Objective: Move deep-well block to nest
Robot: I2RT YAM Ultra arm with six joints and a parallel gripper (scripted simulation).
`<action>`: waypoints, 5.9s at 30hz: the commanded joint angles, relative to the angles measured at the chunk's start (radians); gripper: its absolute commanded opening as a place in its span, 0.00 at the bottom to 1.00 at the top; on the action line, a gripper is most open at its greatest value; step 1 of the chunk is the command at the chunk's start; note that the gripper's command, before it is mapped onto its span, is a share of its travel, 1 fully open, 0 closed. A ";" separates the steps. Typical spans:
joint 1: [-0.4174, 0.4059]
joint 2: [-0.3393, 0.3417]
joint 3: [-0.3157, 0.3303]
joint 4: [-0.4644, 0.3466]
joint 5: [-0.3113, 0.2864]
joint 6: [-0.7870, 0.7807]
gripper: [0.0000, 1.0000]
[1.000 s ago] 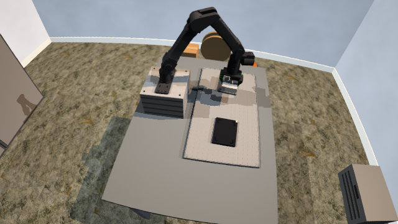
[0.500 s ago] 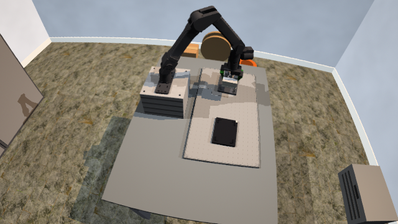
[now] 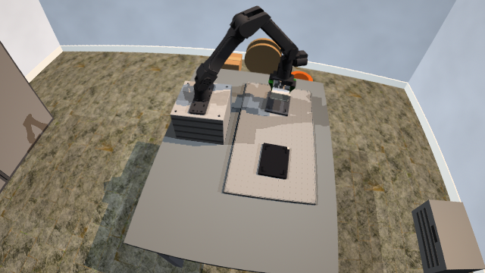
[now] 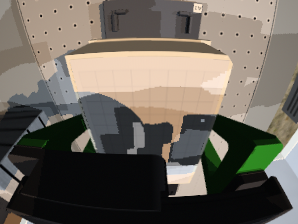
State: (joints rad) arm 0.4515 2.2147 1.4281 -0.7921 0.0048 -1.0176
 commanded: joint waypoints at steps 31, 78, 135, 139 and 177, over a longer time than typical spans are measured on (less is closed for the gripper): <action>0.035 0.019 0.070 -0.033 -0.001 0.054 0.00; 0.034 0.028 0.057 -0.010 -0.001 0.053 0.00; 0.033 0.192 0.031 0.180 -0.001 0.052 0.00; 0.033 0.191 0.029 0.181 -0.001 0.052 0.00; 0.033 0.199 0.016 0.201 -0.001 0.052 0.00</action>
State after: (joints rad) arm 0.4854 2.4222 1.4414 -0.5961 0.0051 -0.9653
